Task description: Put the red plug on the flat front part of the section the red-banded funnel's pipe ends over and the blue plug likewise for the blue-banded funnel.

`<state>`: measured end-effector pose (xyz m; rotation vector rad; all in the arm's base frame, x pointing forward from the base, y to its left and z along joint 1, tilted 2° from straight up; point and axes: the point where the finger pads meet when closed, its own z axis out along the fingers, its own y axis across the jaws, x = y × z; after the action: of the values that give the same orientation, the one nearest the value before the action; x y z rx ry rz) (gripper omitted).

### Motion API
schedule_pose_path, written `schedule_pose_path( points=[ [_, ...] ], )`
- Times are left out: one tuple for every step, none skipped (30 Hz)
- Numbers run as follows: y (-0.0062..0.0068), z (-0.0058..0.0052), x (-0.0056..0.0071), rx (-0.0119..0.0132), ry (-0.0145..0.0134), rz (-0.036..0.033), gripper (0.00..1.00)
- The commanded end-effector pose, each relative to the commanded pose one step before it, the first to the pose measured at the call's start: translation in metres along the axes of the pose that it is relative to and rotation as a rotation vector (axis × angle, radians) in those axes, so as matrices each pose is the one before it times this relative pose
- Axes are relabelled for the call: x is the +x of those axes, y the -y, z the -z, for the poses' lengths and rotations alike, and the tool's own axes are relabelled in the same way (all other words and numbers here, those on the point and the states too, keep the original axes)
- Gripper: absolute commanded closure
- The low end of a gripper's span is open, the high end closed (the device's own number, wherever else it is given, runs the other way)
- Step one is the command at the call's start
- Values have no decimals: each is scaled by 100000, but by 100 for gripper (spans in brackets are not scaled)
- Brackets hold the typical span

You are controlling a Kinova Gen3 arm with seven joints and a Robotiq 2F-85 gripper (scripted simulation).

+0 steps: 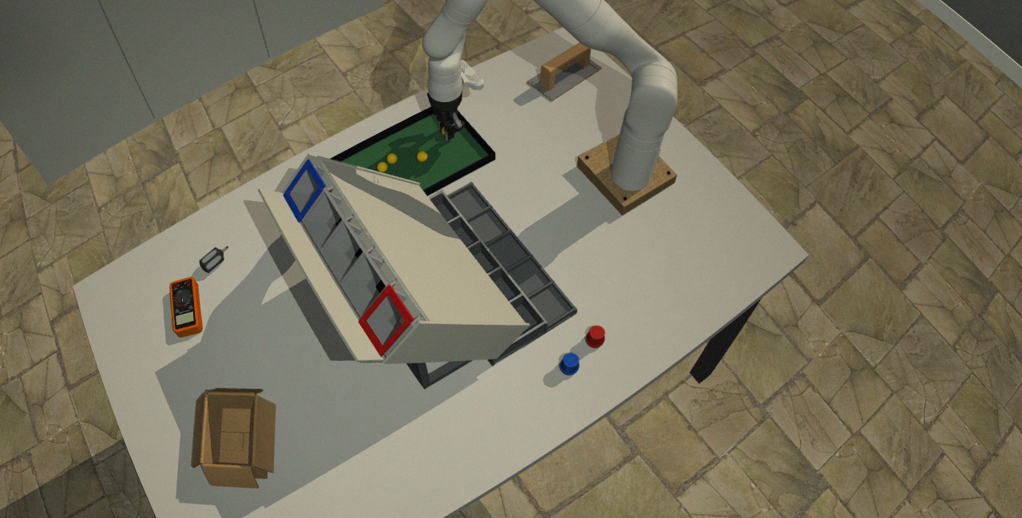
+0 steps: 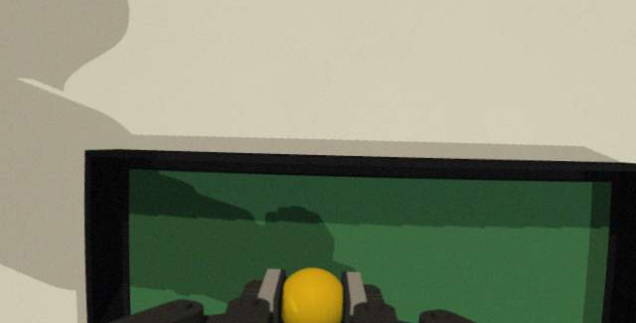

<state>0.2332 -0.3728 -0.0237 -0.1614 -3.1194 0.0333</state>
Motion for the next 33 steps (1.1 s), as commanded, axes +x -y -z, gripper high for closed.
schedule_pose_path(
  points=[
    [49, 65, -39, 131, 118, -7, 100],
    [-1, -2, 1, -2, -2, 0, 100],
    [0, 0, 0, 0, 0, 0, 100],
    [0, 0, 0, 0, 0, 0, 100],
    [0, 0, 0, 0, 0, 0, 100],
    [0, 0, 0, 0, 0, 0, 100],
    [0, 0, 0, 0, 0, 0, 100],
    [0, 0, 0, 0, 0, 0, 100],
    [0, 0, 0, 0, 0, 0, 100],
    [0, 0, 0, 0, 0, 0, 100],
    [0, 0, 0, 0, 0, 0, 100],
    [0, 0, 0, 0, 0, 0, 100],
    [0, 0, 0, 0, 0, 0, 100],
    [0, 0, 0, 0, 0, 0, 100],
    [0, 0, 0, 0, 0, 0, 100],
    [0, 0, 0, 0, 0, 0, 100],
    [0, 0, 0, 0, 0, 0, 100],
    [0, 0, 0, 0, 0, 0, 100],
    [201, 6997, -35, 0, 0, 0, 100],
    [-3, 65, 1, 0, 0, 0, 100],
    [-52, 354, 47, 0, 0, 0, 100],
    [-65, 701, 84, 0, 0, 0, 100],
    [-35, 972, 79, 0, 0, 0, 100],
    [17, 1155, 35, 0, 0, 0, 100],
    [80, 1200, -41, 0, 0, 0, 100],
    [134, 1179, -123, 0, 0, 0, 100],
    [105, 692, -114, 0, 0, 0, 100],
    [0, 0, 0, 0, 0, 0, 100],
    [0, 0, 0, 0, 0, 0, 100],
    [0, 0, 0, 0, 0, 0, 100],
    [0, 0, 0, 0, 0, 0, 100],
    [0, 0, 0, 0, 0, 0, 100],
    [0, 0, 0, 0, 0, 0, 100]
  ],
)
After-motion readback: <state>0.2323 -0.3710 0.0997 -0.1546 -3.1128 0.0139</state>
